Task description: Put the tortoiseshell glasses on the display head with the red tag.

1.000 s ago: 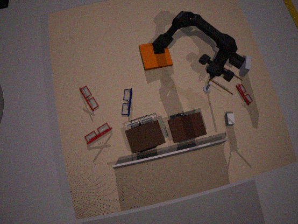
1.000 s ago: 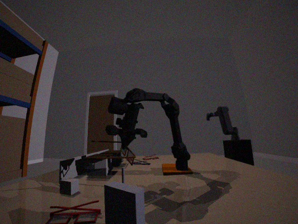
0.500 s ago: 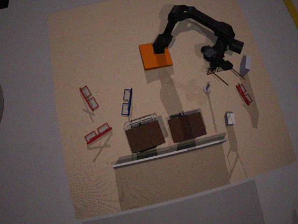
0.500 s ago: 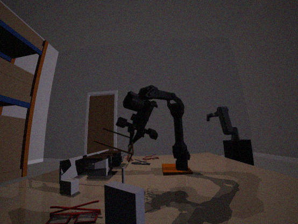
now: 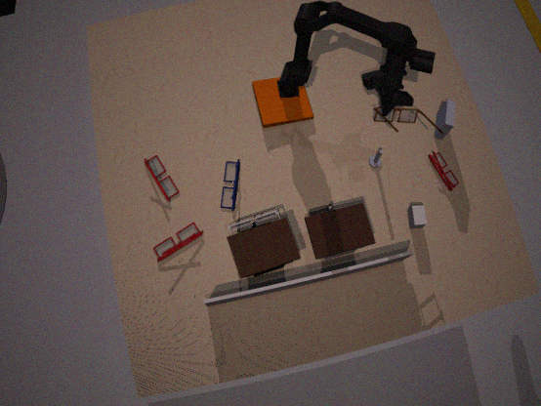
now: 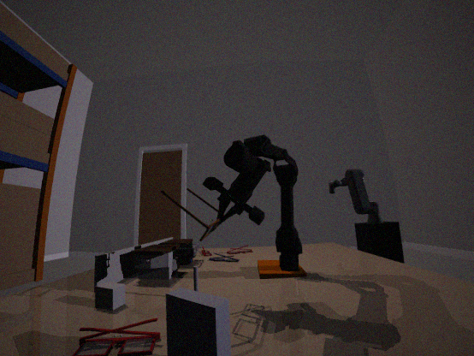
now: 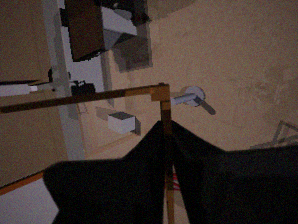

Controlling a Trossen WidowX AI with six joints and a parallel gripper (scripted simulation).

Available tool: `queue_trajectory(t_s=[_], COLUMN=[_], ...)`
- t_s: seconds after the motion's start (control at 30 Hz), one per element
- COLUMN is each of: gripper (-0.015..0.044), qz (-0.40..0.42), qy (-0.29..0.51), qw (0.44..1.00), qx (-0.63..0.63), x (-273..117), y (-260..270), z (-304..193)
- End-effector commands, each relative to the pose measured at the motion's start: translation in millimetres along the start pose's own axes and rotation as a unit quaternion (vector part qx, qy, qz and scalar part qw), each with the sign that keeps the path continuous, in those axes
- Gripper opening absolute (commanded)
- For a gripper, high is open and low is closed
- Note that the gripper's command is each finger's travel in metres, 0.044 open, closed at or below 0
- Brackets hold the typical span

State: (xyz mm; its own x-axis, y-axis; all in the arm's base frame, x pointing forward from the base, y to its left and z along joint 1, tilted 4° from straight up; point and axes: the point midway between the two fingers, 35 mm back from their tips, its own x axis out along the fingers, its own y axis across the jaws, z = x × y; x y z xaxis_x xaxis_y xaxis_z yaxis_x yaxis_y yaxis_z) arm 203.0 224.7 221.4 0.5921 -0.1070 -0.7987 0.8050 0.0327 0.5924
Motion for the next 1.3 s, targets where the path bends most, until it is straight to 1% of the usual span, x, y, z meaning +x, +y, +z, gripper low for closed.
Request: queue_trajectory(t_s=[0.0,0.17,0.23,0.27,1.27], gripper=[0.0,0.0,0.0,0.0003,0.0], qz=[0.028,0.046,0.046,0.036,0.036], qy=[0.009,0.021,0.021,0.018,0.018], qw=[0.997,0.992,0.992,0.995,0.995], qx=[0.065,0.113,0.113,0.09,0.09], x=[-8.6,-15.4,-15.4,-13.9,-13.9], y=[-5.7,-10.0,-10.0,-8.6,-8.6], z=[3.0,4.9,4.9,3.2,3.2])
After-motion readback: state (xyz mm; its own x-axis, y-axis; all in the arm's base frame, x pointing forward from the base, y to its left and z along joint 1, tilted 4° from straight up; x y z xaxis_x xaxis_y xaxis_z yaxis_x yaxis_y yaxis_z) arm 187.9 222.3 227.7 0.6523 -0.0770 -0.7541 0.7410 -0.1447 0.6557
